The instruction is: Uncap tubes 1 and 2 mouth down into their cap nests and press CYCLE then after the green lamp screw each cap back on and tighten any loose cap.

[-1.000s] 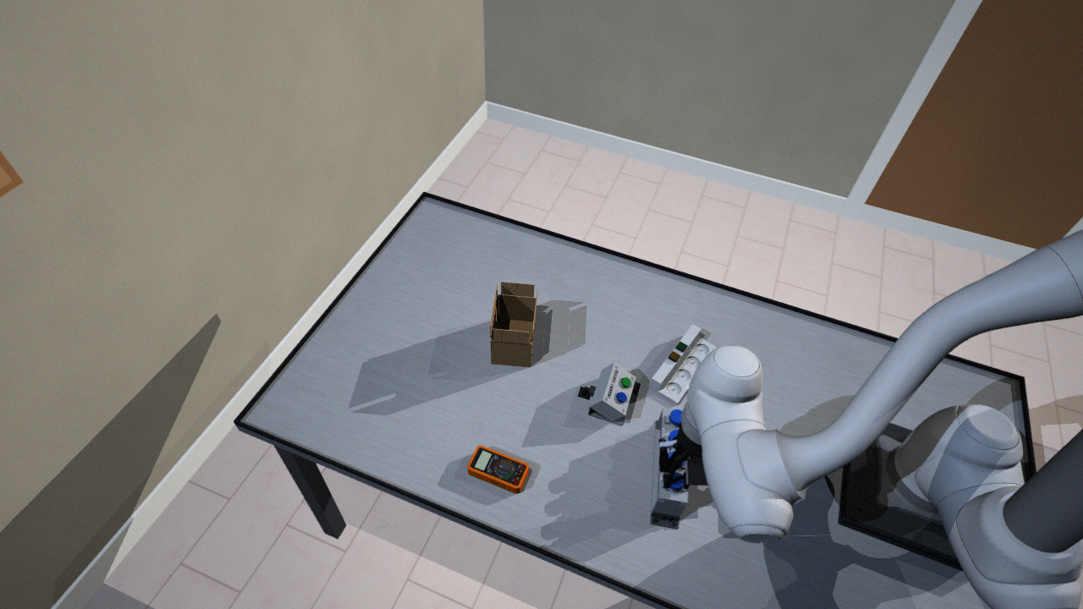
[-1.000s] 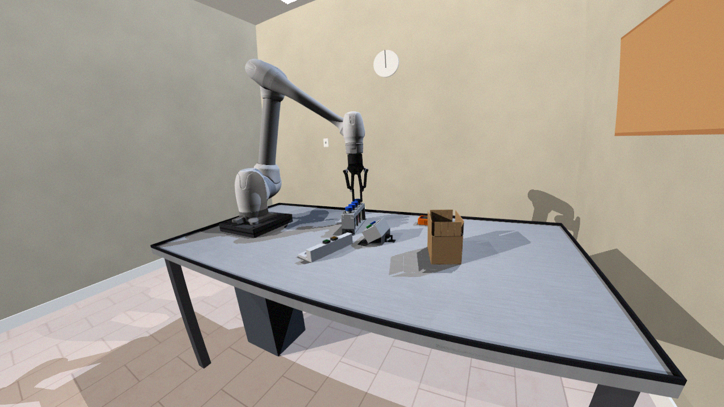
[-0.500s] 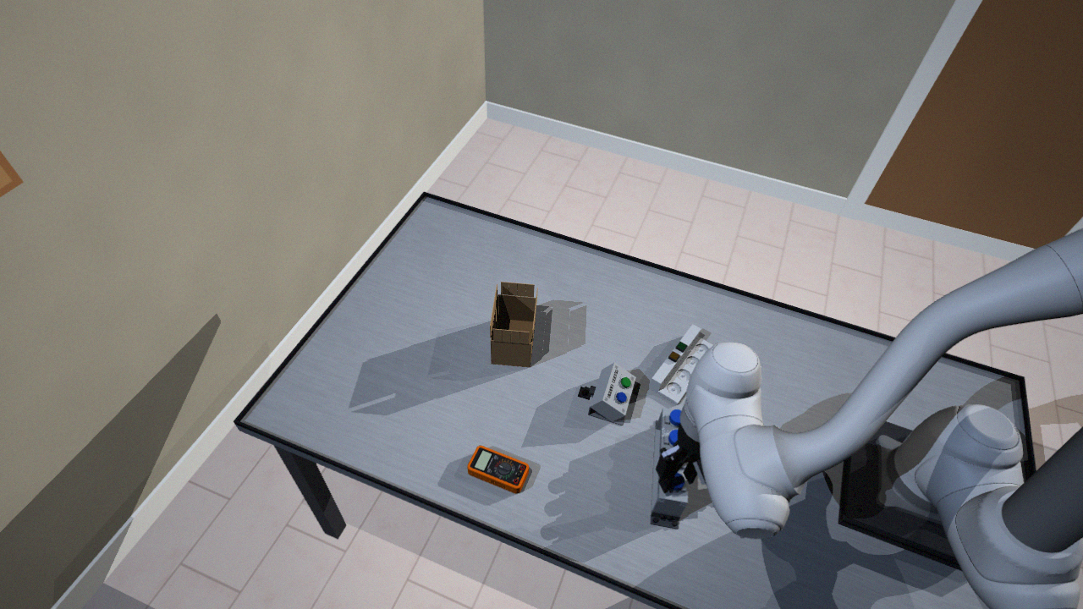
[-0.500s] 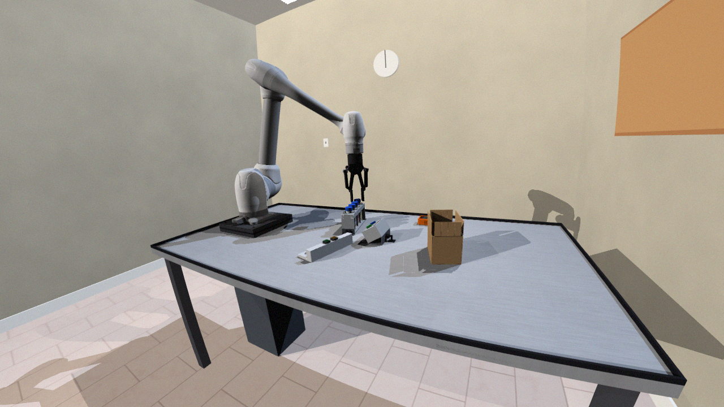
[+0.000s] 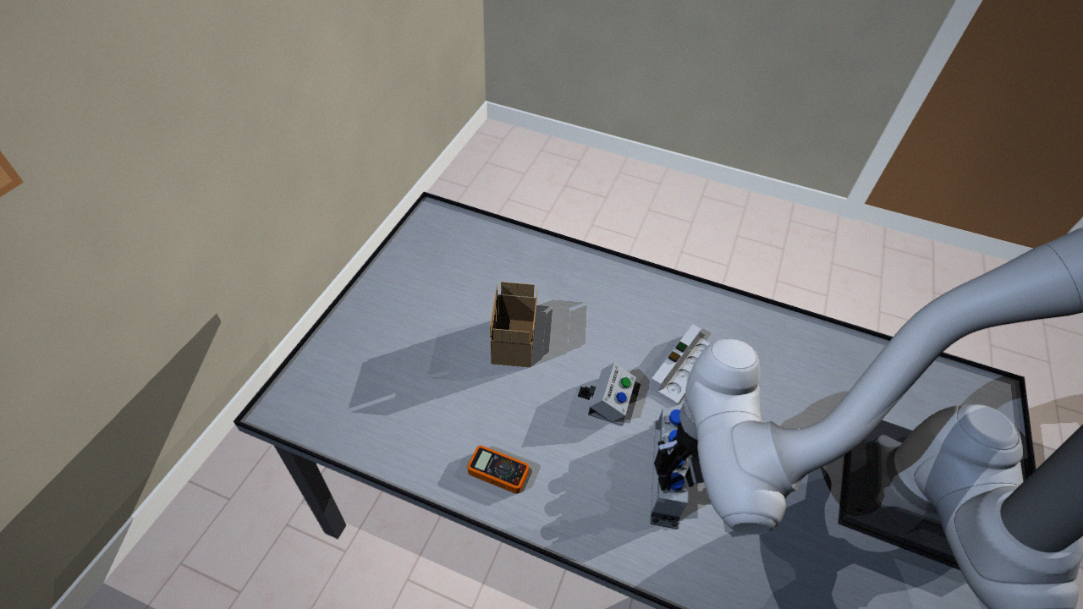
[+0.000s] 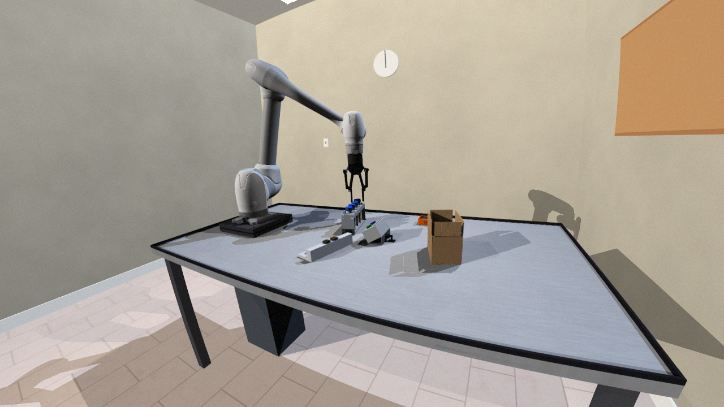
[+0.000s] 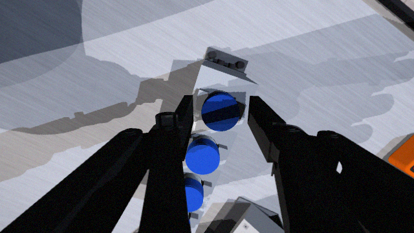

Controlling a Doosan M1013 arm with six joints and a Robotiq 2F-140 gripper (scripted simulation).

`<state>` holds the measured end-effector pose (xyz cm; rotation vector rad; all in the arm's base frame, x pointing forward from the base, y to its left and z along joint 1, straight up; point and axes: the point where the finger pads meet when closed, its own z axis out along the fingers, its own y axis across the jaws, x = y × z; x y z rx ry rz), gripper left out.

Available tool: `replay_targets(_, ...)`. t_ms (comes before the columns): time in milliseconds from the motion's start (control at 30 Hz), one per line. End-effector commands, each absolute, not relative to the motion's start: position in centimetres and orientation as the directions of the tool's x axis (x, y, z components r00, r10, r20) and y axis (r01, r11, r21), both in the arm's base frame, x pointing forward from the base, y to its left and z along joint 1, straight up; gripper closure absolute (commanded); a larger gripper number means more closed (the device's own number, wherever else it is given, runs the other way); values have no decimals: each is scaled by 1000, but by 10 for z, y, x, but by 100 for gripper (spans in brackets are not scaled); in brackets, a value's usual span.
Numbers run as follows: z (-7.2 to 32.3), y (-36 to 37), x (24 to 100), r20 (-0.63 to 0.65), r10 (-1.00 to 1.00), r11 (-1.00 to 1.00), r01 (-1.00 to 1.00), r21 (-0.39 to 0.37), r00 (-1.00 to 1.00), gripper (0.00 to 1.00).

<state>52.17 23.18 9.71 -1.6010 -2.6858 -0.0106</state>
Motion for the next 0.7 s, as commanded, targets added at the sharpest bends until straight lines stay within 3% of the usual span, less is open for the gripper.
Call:
replay_targets(0,97,232,522,1,977,215,977,-3,-215,59)
replay_targets(367,97,232,522,0,945,-327,945,-4,327,59)
replay_targets(600,97,232,522,-1,940,-340,940,-3,340,59)
replay_targets(633,97,232,522,-1,940,-340,940,-3,340,70)
replay_targets(667,97,232,522,-1,940,-340,940,-3,340,70)
